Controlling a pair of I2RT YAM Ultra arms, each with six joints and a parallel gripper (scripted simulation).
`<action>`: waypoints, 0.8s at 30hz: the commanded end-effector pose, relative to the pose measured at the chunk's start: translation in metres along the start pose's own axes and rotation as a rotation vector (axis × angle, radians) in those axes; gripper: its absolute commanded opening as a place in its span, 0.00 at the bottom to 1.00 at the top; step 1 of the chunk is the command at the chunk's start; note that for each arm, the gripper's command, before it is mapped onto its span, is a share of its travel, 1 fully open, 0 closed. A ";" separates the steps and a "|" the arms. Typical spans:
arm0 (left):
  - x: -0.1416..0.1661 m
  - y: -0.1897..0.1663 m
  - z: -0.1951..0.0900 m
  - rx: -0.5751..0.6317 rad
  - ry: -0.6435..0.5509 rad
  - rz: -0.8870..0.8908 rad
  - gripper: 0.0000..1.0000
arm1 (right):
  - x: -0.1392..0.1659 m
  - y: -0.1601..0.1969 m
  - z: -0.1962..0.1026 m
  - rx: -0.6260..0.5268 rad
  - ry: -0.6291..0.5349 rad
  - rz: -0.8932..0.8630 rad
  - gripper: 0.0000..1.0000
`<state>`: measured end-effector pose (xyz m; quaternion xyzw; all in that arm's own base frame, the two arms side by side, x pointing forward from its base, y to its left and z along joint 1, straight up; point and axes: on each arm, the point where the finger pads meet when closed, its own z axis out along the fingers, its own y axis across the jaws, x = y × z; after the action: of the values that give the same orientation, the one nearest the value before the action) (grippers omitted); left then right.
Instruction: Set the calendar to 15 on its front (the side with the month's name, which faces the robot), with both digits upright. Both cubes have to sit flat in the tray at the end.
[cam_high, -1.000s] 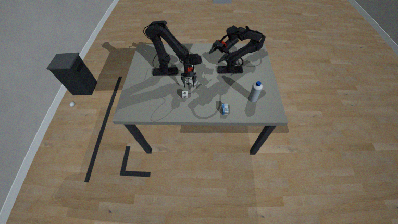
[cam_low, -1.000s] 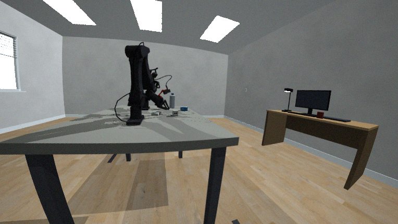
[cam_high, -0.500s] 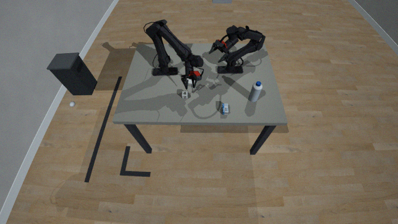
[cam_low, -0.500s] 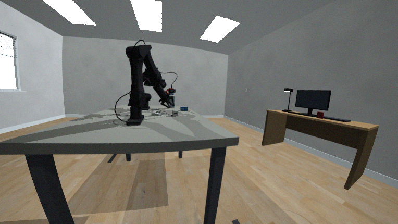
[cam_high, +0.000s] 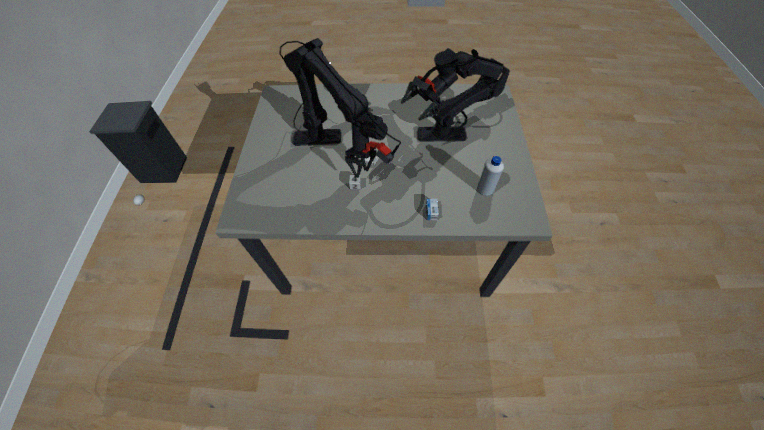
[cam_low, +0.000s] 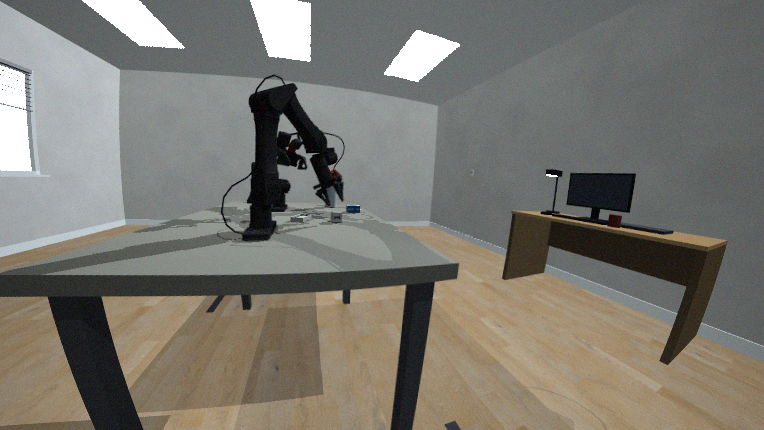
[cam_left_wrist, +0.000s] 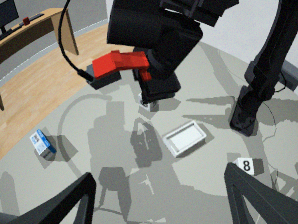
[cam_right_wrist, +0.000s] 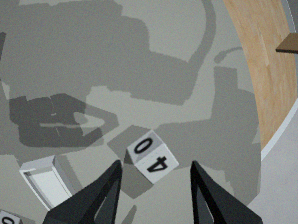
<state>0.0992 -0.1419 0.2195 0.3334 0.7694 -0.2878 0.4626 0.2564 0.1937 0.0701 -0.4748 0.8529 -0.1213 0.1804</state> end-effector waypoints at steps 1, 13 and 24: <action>-0.003 0.000 0.000 0.000 -0.007 0.003 1.00 | 0.003 0.004 -0.004 -0.090 0.051 -0.173 0.64; -0.003 0.000 0.000 0.000 -0.007 0.003 1.00 | 0.030 -0.015 -0.005 -0.349 0.117 -0.479 0.64; -0.003 0.000 0.000 0.000 -0.007 0.003 1.00 | 0.024 -0.011 0.011 -0.443 0.086 -0.508 0.64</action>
<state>0.0992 -0.1419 0.2195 0.3334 0.7694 -0.2878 0.4626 0.2547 0.1629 0.0505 -0.6781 0.7348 -0.0129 -0.0012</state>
